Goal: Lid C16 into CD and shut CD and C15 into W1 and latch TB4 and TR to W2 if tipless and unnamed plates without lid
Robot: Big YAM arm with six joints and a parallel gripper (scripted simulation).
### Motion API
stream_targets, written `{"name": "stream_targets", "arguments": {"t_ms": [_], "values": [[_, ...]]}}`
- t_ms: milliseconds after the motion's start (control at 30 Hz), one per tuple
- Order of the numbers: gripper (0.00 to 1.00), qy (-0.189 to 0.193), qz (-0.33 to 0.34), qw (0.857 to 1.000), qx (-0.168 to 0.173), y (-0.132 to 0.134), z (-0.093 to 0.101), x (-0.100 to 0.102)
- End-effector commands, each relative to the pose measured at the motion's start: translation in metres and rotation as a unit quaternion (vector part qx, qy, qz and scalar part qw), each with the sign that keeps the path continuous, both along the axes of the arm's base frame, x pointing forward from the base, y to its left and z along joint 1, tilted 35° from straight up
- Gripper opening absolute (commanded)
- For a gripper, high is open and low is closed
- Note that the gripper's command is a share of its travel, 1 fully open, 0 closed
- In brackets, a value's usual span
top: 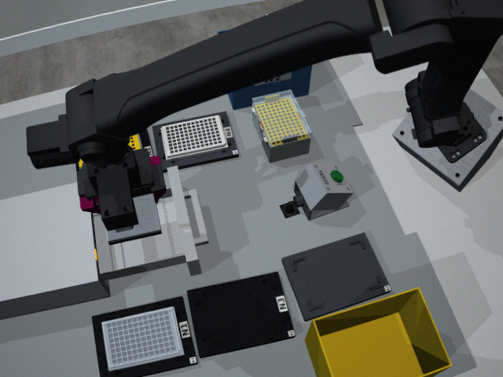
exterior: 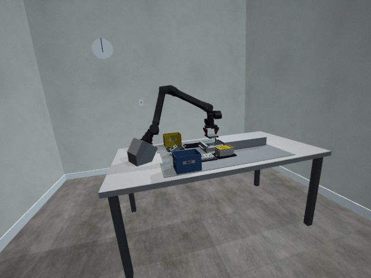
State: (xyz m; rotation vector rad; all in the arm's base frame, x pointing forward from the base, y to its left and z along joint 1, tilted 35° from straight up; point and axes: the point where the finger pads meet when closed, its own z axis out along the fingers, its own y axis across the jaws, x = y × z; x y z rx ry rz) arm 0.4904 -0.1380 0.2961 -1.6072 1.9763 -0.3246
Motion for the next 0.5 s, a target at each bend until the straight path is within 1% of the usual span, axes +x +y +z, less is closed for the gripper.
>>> {"name": "stream_targets", "arguments": {"t_ms": [0,133,167,267,467], "values": [[0.00,0.004,0.000,1.000,0.004,0.003,-0.011,0.009],[0.00,0.004,0.001,1.000,0.005,0.004,-0.013,0.010],[0.00,0.004,-0.001,1.000,0.003,0.000,-0.014,0.010],[0.00,0.004,0.001,1.000,0.005,0.005,-0.018,0.013],[0.00,0.004,-0.002,1.000,0.005,0.004,-0.025,0.016]]}}
